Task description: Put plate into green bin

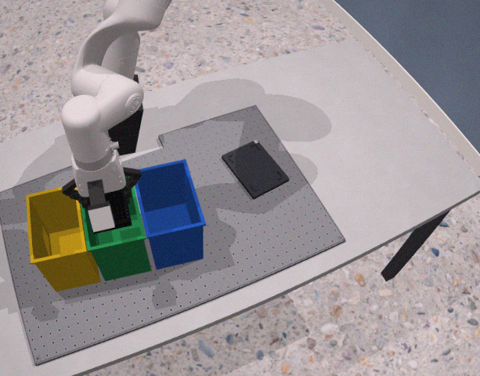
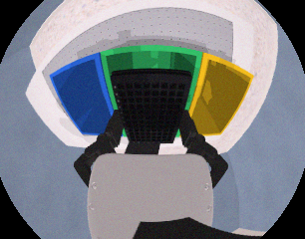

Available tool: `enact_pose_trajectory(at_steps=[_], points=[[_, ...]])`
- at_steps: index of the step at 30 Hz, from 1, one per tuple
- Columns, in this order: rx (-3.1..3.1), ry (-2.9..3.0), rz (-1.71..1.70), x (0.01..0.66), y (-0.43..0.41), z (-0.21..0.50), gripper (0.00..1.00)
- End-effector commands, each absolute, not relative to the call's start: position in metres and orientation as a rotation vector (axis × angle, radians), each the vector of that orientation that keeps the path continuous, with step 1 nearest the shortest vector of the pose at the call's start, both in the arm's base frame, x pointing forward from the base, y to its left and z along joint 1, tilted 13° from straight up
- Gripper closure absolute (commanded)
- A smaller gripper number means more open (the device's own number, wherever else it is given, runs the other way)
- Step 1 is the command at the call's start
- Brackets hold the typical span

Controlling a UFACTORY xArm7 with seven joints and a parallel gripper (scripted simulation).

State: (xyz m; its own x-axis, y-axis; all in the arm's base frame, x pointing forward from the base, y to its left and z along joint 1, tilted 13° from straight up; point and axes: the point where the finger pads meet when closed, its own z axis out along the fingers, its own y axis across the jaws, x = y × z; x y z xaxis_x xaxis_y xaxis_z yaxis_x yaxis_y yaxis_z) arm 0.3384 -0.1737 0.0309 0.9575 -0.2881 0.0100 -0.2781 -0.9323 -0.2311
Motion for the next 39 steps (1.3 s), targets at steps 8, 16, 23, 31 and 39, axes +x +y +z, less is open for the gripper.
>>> enact_pose_trajectory(at_steps=[8, 16, 23, 31, 39], points=[[-2.882, 0.424, -0.069, 0.3394, -0.1744, 0.0307, 1.00], [-2.882, 0.424, -0.069, 0.3396, -0.1742, 0.0293, 1.00], [-2.882, 0.424, -0.069, 0.3396, -0.1740, 0.0285, 1.00], [-2.882, 0.424, -0.069, 0.3397, -0.1737, 0.0272, 1.00], [-2.882, 0.424, -0.069, 0.3398, -0.1734, 0.0261, 1.00]])
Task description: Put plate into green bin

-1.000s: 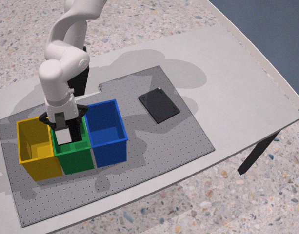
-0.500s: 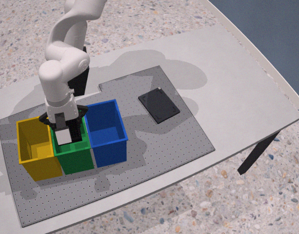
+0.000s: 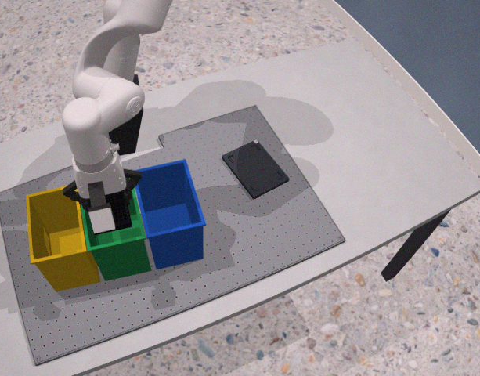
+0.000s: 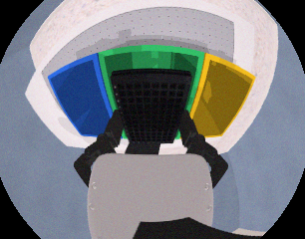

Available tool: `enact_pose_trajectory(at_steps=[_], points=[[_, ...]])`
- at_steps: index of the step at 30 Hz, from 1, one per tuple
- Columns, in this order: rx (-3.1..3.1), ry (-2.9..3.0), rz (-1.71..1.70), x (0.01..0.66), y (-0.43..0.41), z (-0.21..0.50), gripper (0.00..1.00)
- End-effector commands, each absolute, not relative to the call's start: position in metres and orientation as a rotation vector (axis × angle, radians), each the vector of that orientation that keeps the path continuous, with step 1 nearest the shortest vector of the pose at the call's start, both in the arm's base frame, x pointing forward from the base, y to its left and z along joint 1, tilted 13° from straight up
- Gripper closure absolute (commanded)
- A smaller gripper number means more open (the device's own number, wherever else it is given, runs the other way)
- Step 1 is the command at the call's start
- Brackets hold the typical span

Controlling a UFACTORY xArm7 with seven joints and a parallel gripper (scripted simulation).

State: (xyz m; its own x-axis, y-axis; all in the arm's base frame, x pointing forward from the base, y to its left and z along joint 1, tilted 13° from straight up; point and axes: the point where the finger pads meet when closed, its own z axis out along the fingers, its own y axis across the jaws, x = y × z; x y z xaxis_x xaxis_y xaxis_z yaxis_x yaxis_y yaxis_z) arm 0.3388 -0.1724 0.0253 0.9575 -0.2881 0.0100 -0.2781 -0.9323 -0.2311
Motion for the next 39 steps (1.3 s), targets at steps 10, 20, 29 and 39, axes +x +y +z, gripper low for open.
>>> enact_pose_trajectory(at_steps=[10, 20, 29, 39], points=[[-2.882, 0.424, -0.069, 0.3400, -0.1730, 0.0242, 0.00], [-2.882, 0.424, -0.069, 0.3400, -0.1730, 0.0241, 0.00], [-2.882, 0.424, -0.069, 0.3400, -0.1730, 0.0242, 0.00], [-2.882, 0.424, -0.069, 0.3400, -0.1730, 0.0242, 0.00]])
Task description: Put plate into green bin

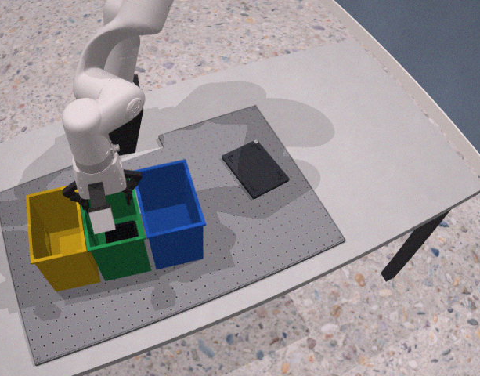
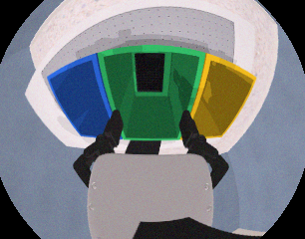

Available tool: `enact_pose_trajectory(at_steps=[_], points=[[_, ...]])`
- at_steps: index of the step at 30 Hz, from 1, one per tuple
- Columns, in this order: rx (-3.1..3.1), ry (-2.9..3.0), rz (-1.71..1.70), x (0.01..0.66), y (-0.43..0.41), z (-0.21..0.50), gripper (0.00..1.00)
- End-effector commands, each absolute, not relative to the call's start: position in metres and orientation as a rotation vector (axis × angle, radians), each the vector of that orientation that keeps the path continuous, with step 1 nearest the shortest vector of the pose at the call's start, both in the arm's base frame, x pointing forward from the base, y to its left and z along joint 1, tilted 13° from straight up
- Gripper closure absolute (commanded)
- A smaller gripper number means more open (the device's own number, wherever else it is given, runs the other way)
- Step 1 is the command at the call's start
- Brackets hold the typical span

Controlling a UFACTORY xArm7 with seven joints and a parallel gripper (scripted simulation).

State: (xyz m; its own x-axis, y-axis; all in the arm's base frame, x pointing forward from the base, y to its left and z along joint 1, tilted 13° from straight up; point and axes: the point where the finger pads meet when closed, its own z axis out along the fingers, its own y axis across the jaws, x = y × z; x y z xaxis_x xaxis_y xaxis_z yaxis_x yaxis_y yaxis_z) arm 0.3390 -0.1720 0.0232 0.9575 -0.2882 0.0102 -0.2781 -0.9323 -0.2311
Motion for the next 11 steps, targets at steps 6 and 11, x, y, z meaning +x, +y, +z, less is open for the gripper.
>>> enact_pose_trajectory(at_steps=[6, 11], points=[[-2.882, 0.424, -0.069, 0.3398, -0.1736, 0.0267, 0.00], [-2.882, 0.424, -0.069, 0.3396, -0.1742, 0.0293, 0.00]])
